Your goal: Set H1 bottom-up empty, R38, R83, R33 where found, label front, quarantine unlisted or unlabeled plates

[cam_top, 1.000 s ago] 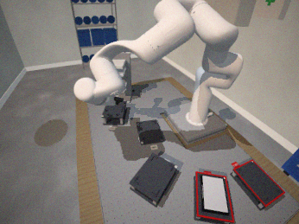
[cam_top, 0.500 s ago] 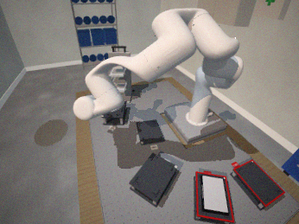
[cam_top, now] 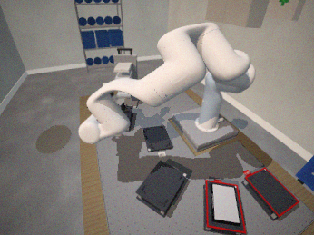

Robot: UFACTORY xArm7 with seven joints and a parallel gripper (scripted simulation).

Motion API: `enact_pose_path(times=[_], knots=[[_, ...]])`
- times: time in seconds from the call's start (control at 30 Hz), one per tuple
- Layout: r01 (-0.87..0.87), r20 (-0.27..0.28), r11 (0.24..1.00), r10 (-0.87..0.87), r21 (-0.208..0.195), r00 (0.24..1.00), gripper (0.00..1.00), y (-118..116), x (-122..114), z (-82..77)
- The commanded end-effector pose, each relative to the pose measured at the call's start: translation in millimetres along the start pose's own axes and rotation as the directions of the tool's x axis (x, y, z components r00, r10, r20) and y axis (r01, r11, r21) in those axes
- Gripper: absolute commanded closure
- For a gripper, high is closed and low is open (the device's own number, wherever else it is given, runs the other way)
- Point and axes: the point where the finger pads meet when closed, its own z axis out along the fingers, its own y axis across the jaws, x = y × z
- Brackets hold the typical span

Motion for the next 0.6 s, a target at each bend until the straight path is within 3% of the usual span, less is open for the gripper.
enact_pose_path(times=[0.0,0.13,0.2,0.5,0.57], knots=[[-0.004,-0.071,1.0,0.003,-0.002,0.997,0.0,-0.9,1.6,-0.3],[-0.004,-0.138,1.0,0.003,-0.002,0.99,0.0,-0.9,1.7,-0.3],[-0.004,-0.138,1.0,0.003,-0.002,0.99,0.0,-0.9,1.7,-0.3],[-0.004,-0.284,1.0,0.003,-0.002,0.959,0.0,-0.8,1.7,-0.3],[-0.004,-0.288,1.0,0.003,-0.002,0.958,0.0,-0.8,1.7,-0.3]])
